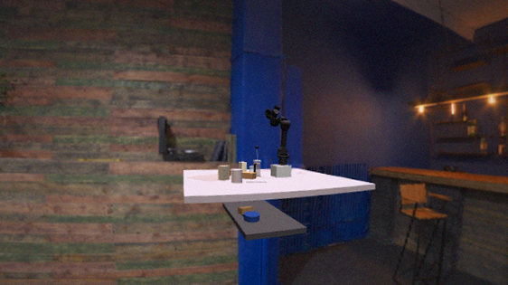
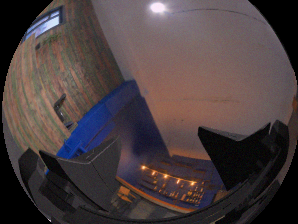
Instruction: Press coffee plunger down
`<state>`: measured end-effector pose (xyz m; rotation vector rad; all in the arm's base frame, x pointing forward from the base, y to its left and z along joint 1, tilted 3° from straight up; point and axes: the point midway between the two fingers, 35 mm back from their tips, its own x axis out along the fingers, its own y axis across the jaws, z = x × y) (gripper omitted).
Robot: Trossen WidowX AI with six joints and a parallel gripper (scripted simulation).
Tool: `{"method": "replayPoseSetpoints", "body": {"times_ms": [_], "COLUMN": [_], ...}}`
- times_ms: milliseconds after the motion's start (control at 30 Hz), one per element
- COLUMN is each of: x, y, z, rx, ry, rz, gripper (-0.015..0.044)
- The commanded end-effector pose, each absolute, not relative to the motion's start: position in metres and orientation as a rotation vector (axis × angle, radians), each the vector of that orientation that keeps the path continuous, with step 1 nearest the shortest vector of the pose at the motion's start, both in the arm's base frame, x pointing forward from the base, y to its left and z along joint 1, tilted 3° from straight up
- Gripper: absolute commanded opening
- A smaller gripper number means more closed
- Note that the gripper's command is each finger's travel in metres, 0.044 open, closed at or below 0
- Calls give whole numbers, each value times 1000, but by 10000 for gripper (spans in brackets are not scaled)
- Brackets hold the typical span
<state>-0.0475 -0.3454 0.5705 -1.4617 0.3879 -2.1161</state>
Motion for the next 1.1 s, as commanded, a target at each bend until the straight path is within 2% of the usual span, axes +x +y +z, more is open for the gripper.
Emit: {"method": "replayPoseSetpoints", "body": {"times_ms": [0, 133, 300, 633, 833, 1067], "x": [-45, -13, 64, 180, 209, 195], "y": [-346, -348, -335, -248, -171, -83], "z": [570, 561, 533, 447, 380, 296], "rx": [-1453, -1346, -1086, -577, -302, -43], "ry": [382, 313, 188, 131, 216, 408], "rz": [-2106, -1983, -1680, -1093, -776, -460], "gripper": [426, 440, 440, 440, 440, 440]}}
